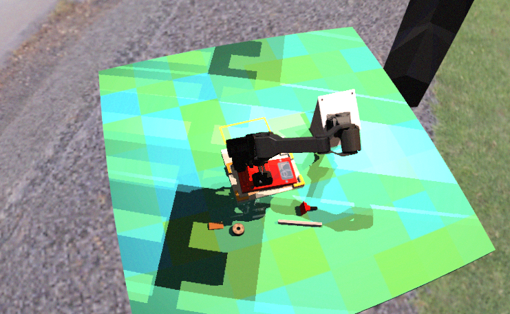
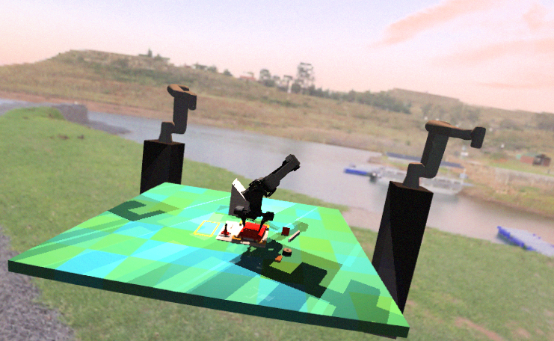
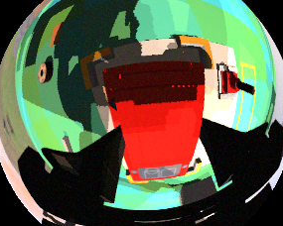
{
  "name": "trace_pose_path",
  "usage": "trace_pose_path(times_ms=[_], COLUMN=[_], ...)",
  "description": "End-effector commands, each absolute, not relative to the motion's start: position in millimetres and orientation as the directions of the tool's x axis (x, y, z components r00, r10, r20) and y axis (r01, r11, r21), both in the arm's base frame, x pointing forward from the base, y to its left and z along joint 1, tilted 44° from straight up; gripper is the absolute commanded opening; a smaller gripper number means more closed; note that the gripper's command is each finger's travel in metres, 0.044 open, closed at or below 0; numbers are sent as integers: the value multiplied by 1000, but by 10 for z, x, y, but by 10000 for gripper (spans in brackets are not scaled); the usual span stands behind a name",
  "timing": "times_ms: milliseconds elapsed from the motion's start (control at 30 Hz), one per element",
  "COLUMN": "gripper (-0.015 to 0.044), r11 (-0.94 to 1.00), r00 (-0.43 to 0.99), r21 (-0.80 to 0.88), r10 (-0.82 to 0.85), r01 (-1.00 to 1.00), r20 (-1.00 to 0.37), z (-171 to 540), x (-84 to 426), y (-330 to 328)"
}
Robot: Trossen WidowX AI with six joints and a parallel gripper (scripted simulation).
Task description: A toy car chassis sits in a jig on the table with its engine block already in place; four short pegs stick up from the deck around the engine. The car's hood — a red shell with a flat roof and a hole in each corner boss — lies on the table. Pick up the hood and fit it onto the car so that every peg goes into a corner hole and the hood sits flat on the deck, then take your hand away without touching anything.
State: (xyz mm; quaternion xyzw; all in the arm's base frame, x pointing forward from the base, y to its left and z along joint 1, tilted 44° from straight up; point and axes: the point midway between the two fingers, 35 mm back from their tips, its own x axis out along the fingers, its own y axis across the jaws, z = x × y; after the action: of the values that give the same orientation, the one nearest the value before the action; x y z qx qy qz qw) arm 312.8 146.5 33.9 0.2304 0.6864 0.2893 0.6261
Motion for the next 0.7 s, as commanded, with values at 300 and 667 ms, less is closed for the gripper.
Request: trace_pose_path(times_ms=[300,667], gripper=[440,440], r11=[728,725], r00=[-110,-112], r21=[684,687], r10=[677,680], r01=[-46,-45], r20=[-727,-725], z=[486,857], x=[3172,3213], y=[1317,968])
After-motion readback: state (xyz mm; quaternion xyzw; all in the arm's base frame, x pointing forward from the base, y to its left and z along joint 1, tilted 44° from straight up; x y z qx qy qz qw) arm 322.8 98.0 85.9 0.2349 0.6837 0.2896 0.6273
